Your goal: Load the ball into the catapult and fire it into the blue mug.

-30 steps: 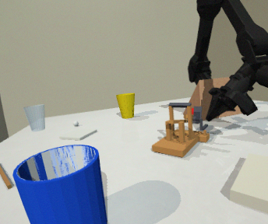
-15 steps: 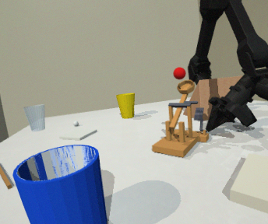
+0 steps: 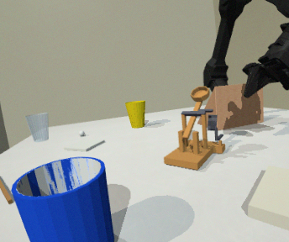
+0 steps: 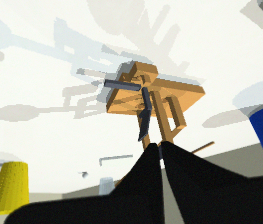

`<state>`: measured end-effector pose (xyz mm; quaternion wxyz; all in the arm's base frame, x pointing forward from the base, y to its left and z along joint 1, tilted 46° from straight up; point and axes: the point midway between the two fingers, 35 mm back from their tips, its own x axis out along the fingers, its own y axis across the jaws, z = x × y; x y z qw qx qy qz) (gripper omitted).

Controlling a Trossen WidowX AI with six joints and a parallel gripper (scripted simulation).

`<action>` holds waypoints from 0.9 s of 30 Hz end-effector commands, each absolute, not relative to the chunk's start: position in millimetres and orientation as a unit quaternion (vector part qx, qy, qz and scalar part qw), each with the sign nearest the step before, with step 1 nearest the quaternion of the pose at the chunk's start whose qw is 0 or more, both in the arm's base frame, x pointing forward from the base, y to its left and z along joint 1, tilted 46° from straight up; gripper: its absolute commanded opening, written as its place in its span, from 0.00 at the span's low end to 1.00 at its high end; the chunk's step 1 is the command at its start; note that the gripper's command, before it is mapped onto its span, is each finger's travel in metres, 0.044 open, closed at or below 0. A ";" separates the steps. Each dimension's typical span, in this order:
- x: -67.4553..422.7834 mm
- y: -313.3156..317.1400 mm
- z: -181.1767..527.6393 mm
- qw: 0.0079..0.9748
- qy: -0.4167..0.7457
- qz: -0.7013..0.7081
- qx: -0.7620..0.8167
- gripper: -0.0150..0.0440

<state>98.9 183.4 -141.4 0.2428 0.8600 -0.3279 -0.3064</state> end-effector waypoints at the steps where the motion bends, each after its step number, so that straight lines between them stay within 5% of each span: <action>1: 104.0 181.0 -146.6 0.231 -0.339 -0.308 0.858 0.39; 15: 144.9 232.5 -164.6 0.022 -0.403 -0.325 0.855 1.00; 27: 202.2 272.7 -162.8 -0.159 -0.451 -0.318 0.819 1.00</action>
